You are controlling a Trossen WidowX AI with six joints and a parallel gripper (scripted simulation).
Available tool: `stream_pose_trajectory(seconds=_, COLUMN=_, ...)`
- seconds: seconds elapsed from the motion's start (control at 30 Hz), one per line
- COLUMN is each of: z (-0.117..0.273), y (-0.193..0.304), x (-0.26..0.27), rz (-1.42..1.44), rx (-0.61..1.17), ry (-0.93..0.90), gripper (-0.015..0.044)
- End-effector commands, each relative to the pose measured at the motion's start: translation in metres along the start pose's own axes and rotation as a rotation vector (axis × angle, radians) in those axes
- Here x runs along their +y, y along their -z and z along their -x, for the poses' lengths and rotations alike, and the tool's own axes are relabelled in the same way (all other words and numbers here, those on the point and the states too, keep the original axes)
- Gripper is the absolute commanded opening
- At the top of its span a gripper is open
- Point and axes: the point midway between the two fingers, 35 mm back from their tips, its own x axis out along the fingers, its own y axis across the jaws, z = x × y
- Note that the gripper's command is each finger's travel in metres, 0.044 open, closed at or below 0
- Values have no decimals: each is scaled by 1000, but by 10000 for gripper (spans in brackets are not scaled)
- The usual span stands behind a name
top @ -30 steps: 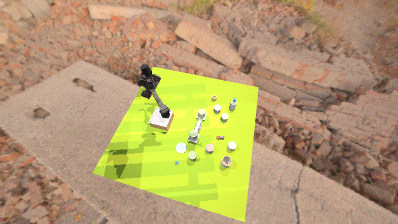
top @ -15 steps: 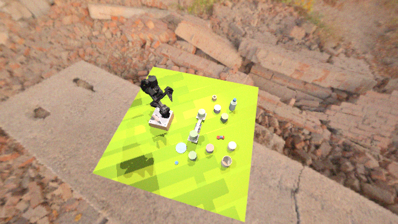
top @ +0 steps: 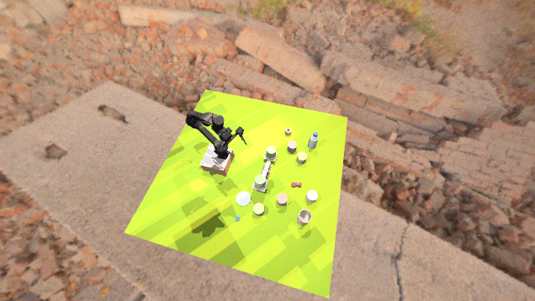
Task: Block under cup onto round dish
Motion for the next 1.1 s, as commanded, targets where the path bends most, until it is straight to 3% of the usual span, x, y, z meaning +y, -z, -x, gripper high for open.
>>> stream_pose_trajectory(seconds=0.0, z=-14, y=26, x=7, rz=84, rx=97, ry=-48, gripper=440)
stream_pose_trajectory(seconds=0.6, z=-41, y=142, x=32, rz=442, rx=458, ry=-302, gripper=440)
stream_pose_trajectory(seconds=1.07, z=-51, y=145, x=52, rz=661, rx=557, ry=-391, gripper=440)
